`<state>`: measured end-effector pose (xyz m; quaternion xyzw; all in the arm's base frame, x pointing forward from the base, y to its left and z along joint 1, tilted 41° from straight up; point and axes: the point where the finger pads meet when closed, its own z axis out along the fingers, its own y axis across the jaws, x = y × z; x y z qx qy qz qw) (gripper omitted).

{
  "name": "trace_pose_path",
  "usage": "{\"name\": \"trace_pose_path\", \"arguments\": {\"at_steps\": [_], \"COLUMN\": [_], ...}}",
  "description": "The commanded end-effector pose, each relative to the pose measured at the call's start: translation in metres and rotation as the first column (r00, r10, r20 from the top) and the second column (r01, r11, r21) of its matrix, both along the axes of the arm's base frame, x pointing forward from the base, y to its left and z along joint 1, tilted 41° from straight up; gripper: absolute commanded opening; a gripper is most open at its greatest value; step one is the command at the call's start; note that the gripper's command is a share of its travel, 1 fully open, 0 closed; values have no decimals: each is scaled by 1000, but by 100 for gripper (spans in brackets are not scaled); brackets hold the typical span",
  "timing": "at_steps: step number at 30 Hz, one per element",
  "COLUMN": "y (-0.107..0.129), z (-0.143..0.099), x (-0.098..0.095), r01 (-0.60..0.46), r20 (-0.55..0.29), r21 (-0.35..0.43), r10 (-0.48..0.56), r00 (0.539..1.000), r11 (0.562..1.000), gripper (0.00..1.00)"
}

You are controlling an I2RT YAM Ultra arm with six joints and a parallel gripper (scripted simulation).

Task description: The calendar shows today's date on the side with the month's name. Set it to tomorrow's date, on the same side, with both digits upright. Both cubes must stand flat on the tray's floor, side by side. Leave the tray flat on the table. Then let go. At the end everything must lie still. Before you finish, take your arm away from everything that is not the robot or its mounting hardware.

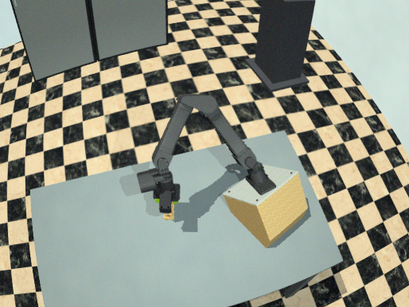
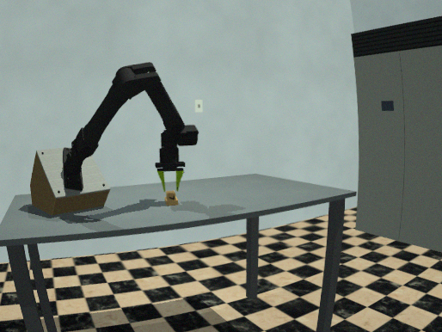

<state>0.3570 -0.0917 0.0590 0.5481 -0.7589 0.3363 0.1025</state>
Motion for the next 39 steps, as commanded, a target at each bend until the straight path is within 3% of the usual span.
{"name": "trace_pose_path", "arguments": {"at_steps": [1,35,39], "y": [9,10,10], "z": [0,-3,7], "x": [0,3,5], "r01": [-17,-17,-17], "r20": [11,5,33], "r21": [13,13,15], "r10": [17,17,17], "r00": [1000,1000,999], "r11": [1000,1000,1000], "gripper": [45,45,45]}}
